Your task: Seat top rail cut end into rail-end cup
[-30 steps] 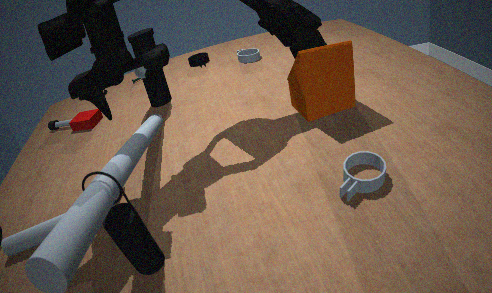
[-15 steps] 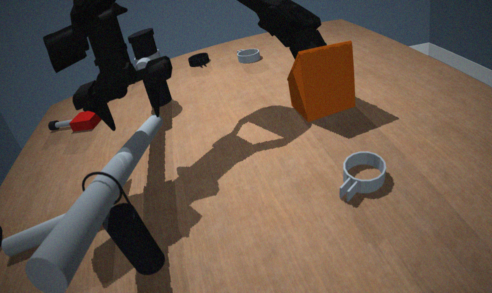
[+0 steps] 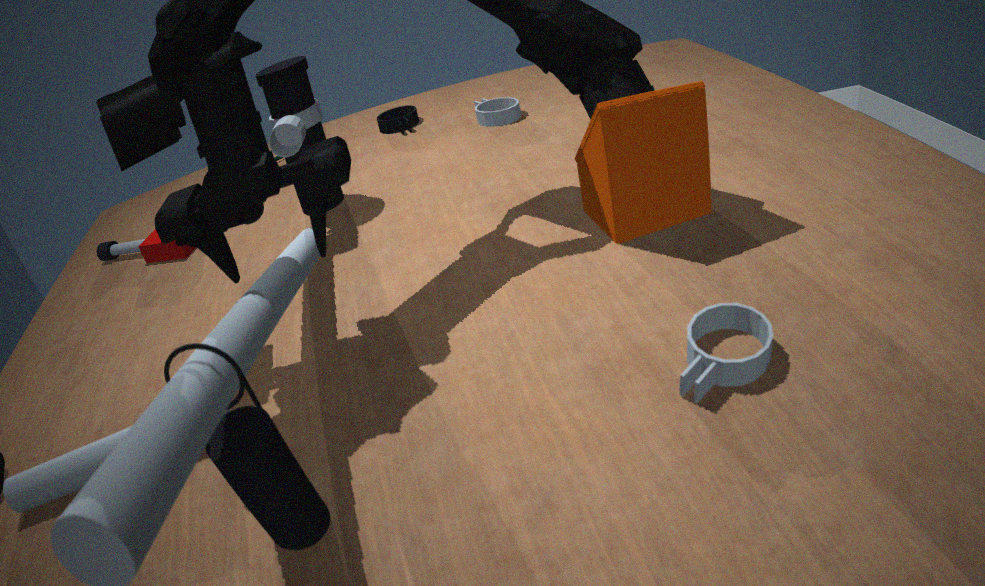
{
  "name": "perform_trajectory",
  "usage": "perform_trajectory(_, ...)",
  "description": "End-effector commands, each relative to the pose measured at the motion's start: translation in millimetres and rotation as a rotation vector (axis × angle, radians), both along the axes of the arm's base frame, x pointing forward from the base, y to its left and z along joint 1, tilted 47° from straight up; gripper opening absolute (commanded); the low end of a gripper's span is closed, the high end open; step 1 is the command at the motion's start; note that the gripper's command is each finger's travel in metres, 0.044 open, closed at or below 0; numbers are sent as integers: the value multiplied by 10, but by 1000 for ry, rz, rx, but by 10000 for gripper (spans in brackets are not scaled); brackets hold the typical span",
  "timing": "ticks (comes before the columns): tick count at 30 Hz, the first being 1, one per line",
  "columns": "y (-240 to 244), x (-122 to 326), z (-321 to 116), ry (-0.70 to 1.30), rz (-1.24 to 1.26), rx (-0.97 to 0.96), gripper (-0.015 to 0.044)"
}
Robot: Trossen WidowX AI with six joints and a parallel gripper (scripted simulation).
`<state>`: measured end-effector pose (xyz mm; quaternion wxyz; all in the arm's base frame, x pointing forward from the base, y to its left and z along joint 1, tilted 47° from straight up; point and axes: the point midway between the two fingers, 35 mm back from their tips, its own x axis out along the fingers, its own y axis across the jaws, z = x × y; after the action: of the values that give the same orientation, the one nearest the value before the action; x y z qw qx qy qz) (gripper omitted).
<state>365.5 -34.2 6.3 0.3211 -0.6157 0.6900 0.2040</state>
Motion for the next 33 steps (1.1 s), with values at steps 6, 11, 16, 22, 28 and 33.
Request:
perform_trajectory(6, -118, -21, -106, 7, 2, -6, 440)
perform_trajectory(11, -177, -29, -160, 7, 1, -7, 440)
perform_trajectory(16, -235, -39, -210, 7, 1, -8, 440)
perform_trajectory(22, -242, -37, -218, 7, 1, -8, 335)
perform_trajectory(28, -242, -37, -218, 7, 1, -8, 197)
perform_trajectory(33, -242, -37, -218, 7, 1, -8, 164)
